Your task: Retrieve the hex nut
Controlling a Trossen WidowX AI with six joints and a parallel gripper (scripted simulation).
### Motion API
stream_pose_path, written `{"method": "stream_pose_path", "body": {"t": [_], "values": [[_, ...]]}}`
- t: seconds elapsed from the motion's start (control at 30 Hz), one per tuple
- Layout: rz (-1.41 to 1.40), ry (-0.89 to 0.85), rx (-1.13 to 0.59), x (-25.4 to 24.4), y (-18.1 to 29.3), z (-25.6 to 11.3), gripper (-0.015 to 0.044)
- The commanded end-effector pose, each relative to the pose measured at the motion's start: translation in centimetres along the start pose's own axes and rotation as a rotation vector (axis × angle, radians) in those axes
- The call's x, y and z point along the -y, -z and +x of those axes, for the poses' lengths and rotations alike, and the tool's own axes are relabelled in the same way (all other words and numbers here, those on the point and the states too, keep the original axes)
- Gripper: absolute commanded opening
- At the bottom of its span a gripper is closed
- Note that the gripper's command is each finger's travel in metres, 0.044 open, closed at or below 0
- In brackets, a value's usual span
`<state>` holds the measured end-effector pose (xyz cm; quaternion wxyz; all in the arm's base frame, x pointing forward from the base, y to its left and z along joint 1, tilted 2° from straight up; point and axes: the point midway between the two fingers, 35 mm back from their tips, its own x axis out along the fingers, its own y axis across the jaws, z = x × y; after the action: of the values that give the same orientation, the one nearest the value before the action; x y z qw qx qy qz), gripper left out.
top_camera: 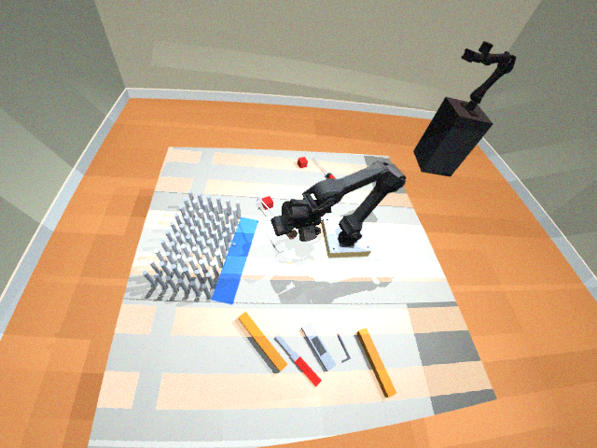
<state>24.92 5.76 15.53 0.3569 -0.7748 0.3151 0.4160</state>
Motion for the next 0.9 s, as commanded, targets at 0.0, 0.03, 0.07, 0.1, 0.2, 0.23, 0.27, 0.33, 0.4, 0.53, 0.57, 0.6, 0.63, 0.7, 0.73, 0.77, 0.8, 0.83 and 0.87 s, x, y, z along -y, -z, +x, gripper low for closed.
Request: {"method": "stream_pose_path", "body": {"t": [0.0, 0.03, 0.07, 0.1, 0.2, 0.23, 0.27, 0.33, 0.4, 0.53, 0.57, 0.6, 0.63, 0.7, 0.73, 0.77, 0.8, 0.83, 0.87], "values": [[0.131, -0.001, -0.008, 0.3, 1.0, 0.3, 0.0], [0.165, -0.003, -0.011, 0.3, 1.2, 0.4, 0.0], [0.196, -0.006, -0.009, 0.3, 1.4, 0.4, 0.0], [0.228, -0.009, -0.008, 0.4, 1.7, 0.5, 0.0], [0.323, -0.018, -0.005, 0.5, 2.3, 0.7, 0.0], [0.356, -0.02, -0.002, 0.6, 2.6, 0.7, 0.0], [0.388, -0.022, 0.0, 0.6, 2.8, 0.8, 0.0], [0.454, -0.026, 0.004, 0.7, 3.3, 0.9, 0.0], [0.519, -0.031, 0.008, 0.8, 3.8, 1.1, 0.0], [0.65, -0.04, 0.016, 0.9, 4.8, 1.3, 0.0], [0.683, -0.042, 0.018, 1.0, 5.0, 1.4, 0.0], [0.716, -0.044, 0.019, 1.0, 5.3, 1.4, 0.0], [0.749, -0.046, 0.021, 1.0, 5.5, 1.5, 0.0], [0.816, -0.05, 0.024, 1.1, 6.1, 1.6, 0.0], [0.849, -0.053, 0.026, 1.1, 6.3, 1.7, 0.0], [0.882, -0.055, 0.027, 1.1, 6.6, 1.8, 0.0], [0.916, -0.057, 0.029, 1.1, 6.9, 1.8, 0.0], [0.949, -0.059, 0.03, 1.1, 7.1, 1.9, 0.0], [0.982, -0.061, 0.031, 1.1, 7.4, 2.0, 0.0]]}}
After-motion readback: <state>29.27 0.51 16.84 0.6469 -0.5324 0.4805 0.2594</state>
